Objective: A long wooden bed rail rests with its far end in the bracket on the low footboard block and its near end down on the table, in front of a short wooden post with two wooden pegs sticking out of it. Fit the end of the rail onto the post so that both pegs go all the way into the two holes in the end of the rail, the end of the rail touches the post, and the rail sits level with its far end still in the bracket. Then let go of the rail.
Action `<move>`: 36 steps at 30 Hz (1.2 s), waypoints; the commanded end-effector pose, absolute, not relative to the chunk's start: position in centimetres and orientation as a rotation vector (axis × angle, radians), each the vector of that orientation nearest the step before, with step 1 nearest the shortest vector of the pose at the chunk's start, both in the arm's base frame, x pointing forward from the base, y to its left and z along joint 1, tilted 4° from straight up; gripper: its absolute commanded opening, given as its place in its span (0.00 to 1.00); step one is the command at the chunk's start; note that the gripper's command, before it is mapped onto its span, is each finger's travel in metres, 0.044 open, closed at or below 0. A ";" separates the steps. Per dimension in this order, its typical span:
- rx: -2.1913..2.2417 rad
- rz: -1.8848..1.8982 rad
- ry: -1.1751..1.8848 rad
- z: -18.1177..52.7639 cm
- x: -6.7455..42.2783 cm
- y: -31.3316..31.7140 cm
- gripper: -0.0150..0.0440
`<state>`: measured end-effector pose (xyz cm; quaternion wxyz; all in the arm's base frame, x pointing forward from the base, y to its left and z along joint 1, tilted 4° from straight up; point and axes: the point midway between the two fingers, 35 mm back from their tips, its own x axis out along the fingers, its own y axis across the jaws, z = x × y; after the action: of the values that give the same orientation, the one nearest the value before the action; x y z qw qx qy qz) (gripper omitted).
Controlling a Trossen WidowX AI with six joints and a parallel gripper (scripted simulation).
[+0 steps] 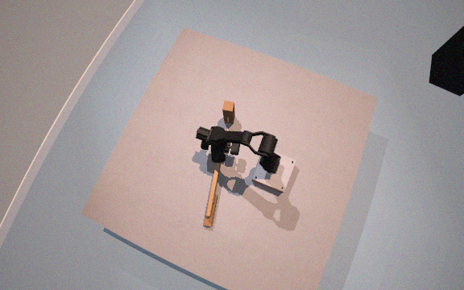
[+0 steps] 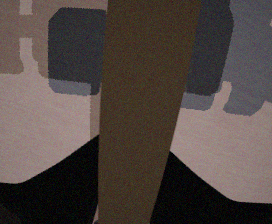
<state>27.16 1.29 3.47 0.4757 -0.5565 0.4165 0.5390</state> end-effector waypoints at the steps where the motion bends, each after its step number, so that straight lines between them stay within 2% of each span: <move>1: -1.356 1.315 1.017 3.6 27.0 1.3 0.25; 36: -1.356 1.315 1.017 3.7 26.8 1.3 0.25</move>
<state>26.87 1.22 3.50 0.4763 -0.5558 0.4172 0.5386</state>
